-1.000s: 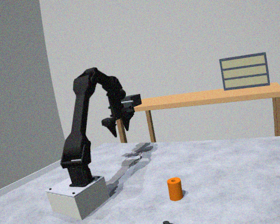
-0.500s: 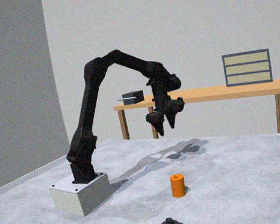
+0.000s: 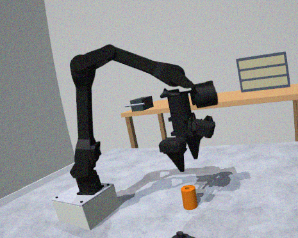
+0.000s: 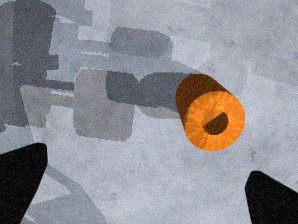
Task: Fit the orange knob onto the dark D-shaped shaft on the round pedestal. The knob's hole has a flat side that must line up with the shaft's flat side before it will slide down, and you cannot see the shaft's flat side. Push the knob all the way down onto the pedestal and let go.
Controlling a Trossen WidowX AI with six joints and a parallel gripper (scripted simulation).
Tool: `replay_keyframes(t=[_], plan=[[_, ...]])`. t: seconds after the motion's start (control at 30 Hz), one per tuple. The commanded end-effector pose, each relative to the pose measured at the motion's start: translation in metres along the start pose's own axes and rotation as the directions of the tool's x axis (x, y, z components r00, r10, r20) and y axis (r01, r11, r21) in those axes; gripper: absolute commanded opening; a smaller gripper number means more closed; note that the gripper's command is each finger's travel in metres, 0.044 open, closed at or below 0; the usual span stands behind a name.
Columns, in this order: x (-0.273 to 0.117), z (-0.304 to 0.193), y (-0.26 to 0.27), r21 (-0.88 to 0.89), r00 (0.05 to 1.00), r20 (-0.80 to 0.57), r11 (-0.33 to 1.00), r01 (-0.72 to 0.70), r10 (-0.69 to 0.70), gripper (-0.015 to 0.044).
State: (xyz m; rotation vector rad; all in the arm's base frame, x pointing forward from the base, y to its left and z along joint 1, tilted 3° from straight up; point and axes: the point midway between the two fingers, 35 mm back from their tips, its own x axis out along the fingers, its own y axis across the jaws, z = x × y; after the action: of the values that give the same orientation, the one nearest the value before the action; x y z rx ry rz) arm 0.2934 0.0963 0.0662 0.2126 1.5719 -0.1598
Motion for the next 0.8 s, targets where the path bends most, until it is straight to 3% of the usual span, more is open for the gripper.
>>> replay_keyframes(t=[0.0,0.77], plan=[[0.004,0.003,-0.038,-0.009,1.000,-0.004,1.000,0.005,-0.005,0.0440],[0.054,0.006,-0.040,-0.009,1.000,-0.005,1.000,0.005,-0.006,0.0440]])
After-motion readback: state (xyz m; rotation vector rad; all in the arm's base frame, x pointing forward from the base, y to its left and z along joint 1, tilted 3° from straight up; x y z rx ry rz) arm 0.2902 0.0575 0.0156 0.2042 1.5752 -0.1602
